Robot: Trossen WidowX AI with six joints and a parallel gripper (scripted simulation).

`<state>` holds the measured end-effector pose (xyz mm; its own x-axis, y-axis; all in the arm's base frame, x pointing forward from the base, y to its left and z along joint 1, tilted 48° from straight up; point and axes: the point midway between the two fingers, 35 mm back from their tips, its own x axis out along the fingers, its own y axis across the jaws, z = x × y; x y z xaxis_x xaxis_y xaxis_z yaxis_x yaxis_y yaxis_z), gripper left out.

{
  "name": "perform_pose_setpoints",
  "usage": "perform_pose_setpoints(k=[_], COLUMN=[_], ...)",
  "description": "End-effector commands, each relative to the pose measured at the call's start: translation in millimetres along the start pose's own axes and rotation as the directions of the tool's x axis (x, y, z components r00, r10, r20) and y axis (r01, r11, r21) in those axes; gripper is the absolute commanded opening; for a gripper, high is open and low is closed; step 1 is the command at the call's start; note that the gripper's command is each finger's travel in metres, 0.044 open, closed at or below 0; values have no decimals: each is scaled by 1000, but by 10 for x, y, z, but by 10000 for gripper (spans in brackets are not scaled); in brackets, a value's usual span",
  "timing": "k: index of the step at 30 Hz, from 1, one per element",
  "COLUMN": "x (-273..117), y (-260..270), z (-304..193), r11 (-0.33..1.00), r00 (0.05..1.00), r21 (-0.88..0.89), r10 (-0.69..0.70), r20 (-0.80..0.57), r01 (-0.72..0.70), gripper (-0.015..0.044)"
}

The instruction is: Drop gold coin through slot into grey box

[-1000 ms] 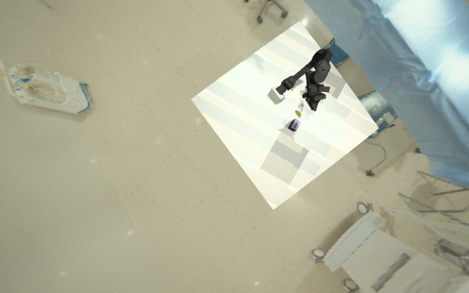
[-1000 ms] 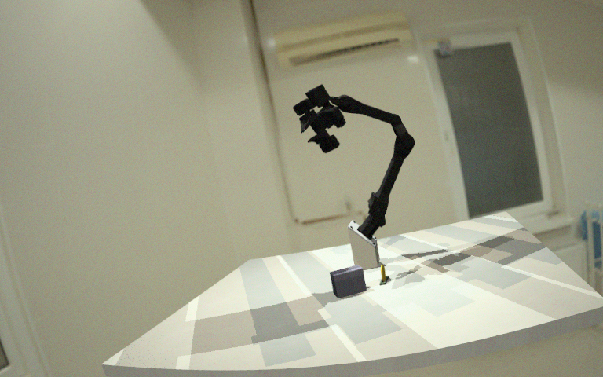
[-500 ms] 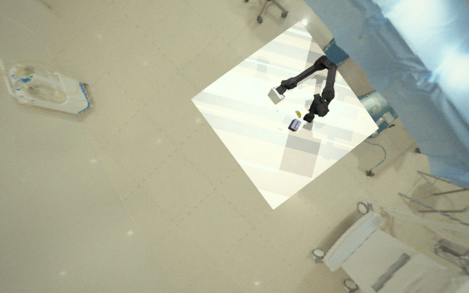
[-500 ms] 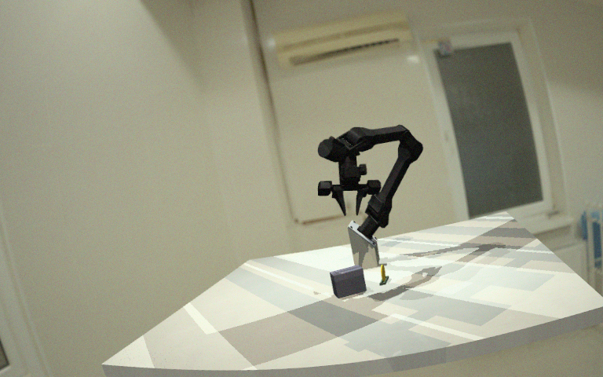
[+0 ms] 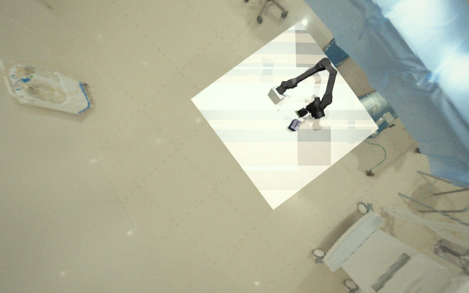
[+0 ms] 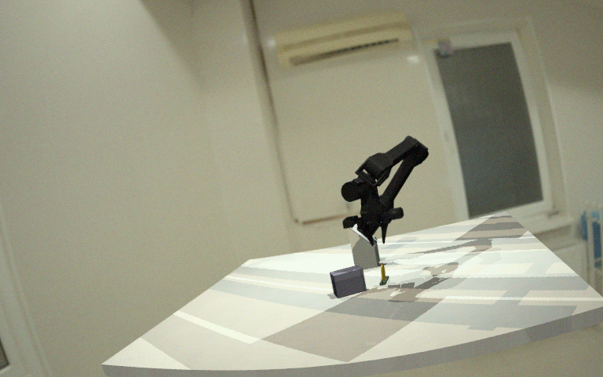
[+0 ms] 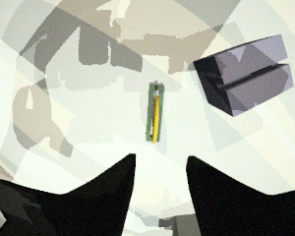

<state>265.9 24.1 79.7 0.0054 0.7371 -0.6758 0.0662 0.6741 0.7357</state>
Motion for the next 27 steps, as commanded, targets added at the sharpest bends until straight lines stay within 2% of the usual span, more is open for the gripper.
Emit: perform_pose_setpoints(k=[1,4,27], x=[136,373,727], y=[2,6,6], z=[-15,-21,8], r11=[1000,1000,1000], r00=[1000,1000,1000], r21=[12,11,11], r10=[-5,-3,-5], r20=[-14,-14,-13], r01=[5,3,5], gripper=[161,161,161])
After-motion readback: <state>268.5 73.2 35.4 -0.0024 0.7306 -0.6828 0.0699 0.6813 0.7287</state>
